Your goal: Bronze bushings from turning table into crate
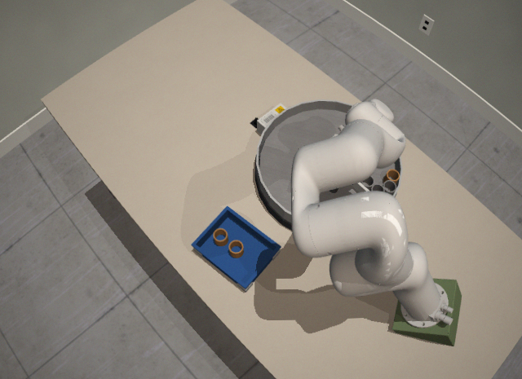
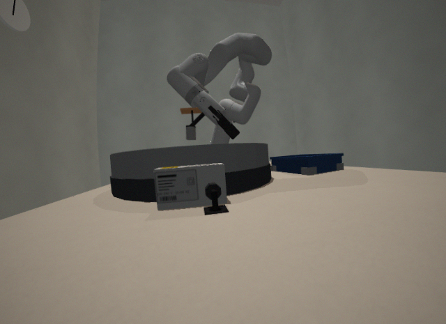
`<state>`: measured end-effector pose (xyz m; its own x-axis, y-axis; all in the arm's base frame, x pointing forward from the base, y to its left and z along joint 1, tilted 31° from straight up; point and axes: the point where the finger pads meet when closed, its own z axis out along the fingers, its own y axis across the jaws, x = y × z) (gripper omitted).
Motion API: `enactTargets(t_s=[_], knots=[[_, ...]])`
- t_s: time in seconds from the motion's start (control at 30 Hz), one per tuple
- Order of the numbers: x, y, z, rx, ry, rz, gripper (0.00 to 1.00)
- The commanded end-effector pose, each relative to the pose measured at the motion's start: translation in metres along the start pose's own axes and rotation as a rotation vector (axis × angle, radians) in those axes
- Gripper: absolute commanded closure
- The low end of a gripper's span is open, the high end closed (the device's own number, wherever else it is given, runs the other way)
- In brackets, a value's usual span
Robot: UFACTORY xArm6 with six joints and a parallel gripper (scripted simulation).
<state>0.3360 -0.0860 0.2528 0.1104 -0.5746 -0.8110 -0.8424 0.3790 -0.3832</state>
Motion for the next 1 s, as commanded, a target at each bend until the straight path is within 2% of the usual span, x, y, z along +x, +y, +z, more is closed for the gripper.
enactTargets(t_s=[0.0,0.1,0.17,0.2,0.67,0.73,0.83,0.97], knots=[[0.03,0.008,-0.028,-0.006,-0.006,-0.006,0.89],[0.05,0.014,-0.044,-0.005,-0.007,-0.006,0.89],[0.05,0.014,-0.044,-0.005,-0.007,-0.006,0.89],[0.069,0.019,-0.06,-0.006,-0.006,-0.006,0.89],[0.156,0.045,-0.132,-0.005,-0.007,-0.006,0.89],[0.156,0.045,-0.132,-0.005,-0.007,-0.006,0.89],[0.179,0.052,-0.151,-0.005,-0.007,-0.006,0.89],[0.187,0.055,-0.158,-0.005,-0.007,-0.006,0.89]])
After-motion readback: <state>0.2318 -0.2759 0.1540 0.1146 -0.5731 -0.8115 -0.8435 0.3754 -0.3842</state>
